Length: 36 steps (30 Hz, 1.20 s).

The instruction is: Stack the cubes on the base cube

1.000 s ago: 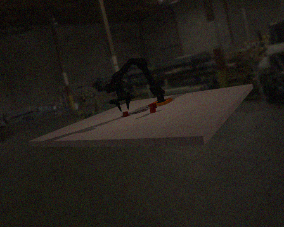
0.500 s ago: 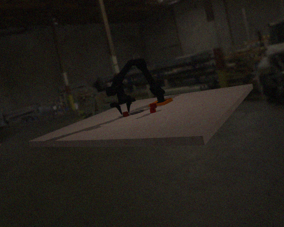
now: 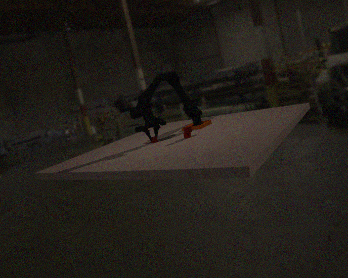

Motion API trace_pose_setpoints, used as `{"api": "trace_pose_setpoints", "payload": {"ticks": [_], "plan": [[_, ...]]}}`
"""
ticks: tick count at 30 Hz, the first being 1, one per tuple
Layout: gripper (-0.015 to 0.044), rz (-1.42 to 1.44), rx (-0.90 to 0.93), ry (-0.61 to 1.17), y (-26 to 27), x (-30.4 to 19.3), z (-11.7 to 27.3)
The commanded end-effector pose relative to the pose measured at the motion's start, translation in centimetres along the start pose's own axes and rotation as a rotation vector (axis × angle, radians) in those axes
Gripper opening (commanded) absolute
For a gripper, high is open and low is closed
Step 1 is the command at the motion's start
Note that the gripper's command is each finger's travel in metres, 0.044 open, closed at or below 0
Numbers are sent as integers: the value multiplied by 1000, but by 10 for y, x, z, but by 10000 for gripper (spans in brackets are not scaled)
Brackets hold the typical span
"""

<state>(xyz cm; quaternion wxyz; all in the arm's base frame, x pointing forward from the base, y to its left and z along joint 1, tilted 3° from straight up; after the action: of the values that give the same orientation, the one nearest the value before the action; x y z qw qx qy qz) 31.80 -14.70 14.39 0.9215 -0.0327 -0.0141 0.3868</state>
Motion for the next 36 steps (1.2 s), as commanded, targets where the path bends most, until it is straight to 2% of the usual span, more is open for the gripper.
{"api": "trace_pose_setpoints", "payload": {"ticks": [1, 31, 36], "plan": [[105, 5, -3, -4, -2, 1, 9], [105, 5, -3, -4, 0, 0, 104], [105, 5, -2, -5, 2, 1, 108]]}}
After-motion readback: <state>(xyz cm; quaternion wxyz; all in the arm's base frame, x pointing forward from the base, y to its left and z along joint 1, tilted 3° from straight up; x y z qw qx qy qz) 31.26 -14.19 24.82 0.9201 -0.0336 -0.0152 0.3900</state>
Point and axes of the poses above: the point midway between the two fingers, 35 mm back from their tips, its own z axis back along the fingers, its own y axis across the jaws, x = y × z, the point moved 9 cm from there along z, back along the fingers, and after that the axes turned 9 degrees about -z, right-handed, at the moved point
